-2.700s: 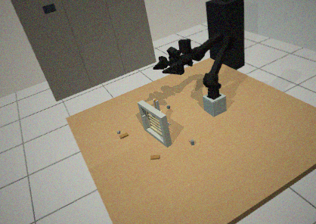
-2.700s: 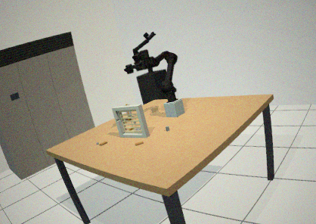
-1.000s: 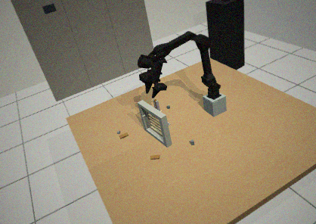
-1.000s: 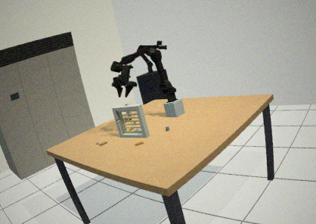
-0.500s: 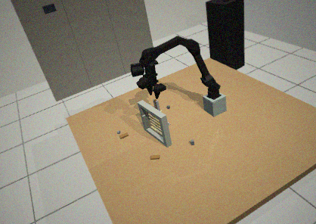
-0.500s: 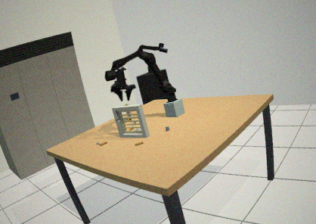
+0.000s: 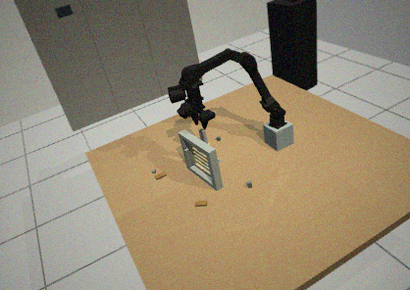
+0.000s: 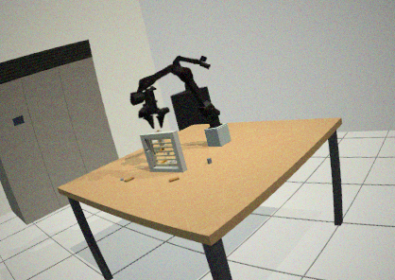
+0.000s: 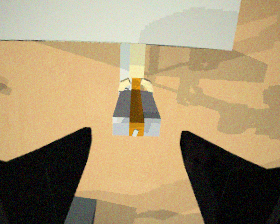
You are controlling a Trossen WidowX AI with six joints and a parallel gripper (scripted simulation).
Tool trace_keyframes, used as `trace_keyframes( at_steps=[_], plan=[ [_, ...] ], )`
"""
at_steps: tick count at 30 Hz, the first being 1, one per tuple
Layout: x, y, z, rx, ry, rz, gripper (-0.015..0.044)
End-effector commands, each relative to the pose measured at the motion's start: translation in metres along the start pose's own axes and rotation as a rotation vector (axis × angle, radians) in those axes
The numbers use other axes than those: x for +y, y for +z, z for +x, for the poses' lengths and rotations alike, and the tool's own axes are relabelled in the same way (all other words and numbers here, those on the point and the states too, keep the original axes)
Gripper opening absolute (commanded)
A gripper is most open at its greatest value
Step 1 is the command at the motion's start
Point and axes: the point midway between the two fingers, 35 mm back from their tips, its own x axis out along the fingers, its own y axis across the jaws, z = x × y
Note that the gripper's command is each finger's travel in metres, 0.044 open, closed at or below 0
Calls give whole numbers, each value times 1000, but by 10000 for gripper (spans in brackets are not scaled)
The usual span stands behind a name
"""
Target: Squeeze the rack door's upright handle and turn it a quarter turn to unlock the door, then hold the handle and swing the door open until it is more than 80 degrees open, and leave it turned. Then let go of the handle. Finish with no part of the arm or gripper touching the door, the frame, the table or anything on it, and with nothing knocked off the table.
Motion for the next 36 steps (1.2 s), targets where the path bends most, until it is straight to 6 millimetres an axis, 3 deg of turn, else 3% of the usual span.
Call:
trace_keyframes(
  at_steps=[1,35,36],
  plan=[
    [-1,0,8,6,-2,-5,282],
    [0,-2,61,6,-2,-5,282],
    [0,-2,61,6,-2,-5,256]
  ],
)
